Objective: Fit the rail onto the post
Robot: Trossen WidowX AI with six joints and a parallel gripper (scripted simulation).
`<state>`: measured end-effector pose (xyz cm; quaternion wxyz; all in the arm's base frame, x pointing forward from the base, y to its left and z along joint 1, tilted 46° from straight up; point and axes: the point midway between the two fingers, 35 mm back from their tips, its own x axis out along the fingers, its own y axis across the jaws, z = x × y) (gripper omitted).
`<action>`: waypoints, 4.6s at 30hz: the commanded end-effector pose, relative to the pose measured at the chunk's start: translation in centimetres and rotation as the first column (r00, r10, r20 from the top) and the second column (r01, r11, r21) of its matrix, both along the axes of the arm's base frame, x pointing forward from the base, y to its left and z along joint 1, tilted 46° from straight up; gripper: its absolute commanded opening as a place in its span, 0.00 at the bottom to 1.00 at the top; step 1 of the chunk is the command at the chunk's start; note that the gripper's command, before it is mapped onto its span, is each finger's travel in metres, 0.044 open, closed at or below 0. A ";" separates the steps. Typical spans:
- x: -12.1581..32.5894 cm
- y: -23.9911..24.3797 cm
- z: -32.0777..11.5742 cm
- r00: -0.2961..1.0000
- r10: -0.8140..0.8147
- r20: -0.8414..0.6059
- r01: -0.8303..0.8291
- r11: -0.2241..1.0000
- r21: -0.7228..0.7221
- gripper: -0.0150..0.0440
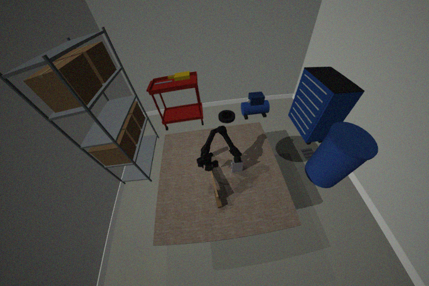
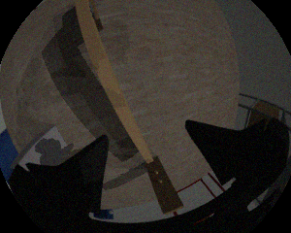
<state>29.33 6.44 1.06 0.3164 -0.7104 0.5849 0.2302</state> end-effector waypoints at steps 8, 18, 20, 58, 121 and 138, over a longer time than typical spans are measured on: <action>-1.0 -4.6 -0.7 0.969 0.068 -0.236 -0.077 0.996 -0.033 1.00; -0.7 -5.5 -1.7 0.969 0.068 -0.236 -0.078 0.996 -0.032 1.00; -0.6 -5.8 -2.0 0.969 0.068 -0.236 -0.078 0.996 -0.031 1.00; -0.3 -9.6 -5.6 0.969 0.067 -0.236 -0.077 0.996 -0.037 0.87; -0.4 -8.4 -4.5 0.970 0.067 -0.236 -0.077 0.996 -0.036 0.25; -0.4 -7.7 -3.9 0.970 0.067 -0.236 -0.077 0.996 -0.035 0.25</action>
